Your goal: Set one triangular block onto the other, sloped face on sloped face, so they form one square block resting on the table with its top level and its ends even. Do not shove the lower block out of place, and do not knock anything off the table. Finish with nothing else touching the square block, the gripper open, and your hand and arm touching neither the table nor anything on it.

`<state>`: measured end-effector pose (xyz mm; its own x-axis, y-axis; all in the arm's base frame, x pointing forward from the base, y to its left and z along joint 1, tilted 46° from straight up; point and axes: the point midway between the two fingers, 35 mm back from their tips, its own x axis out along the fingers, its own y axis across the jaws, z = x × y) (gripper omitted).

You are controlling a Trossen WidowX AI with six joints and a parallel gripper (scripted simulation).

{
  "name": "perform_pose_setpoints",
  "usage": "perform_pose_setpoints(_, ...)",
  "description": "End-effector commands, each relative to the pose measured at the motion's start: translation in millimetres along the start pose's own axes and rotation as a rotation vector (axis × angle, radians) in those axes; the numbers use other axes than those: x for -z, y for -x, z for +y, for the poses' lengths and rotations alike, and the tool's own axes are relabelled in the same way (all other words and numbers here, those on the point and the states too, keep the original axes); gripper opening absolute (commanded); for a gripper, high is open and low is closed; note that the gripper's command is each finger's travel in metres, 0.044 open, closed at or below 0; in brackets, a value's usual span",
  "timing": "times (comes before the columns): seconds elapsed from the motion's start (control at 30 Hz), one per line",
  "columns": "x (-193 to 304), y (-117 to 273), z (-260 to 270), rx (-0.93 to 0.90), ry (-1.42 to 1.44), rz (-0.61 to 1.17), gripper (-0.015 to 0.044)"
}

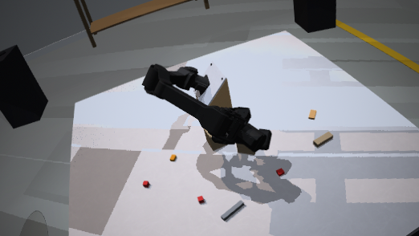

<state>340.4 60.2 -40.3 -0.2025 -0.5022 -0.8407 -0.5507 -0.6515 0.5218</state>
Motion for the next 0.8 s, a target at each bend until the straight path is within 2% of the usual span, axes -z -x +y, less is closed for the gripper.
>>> perform_pose_setpoints(0.0,-1,-10,3,-0.009,0.006,0.001,0.0440)
perform_pose_setpoints(0.53,-4,-34,5,-0.010,0.012,0.003,0.0440)
perform_pose_setpoints(0.7,-4,-34,5,-0.010,0.012,0.003,0.0309)
perform_pose_setpoints(0.77,-4,-34,5,-0.010,0.012,0.003,0.0295)
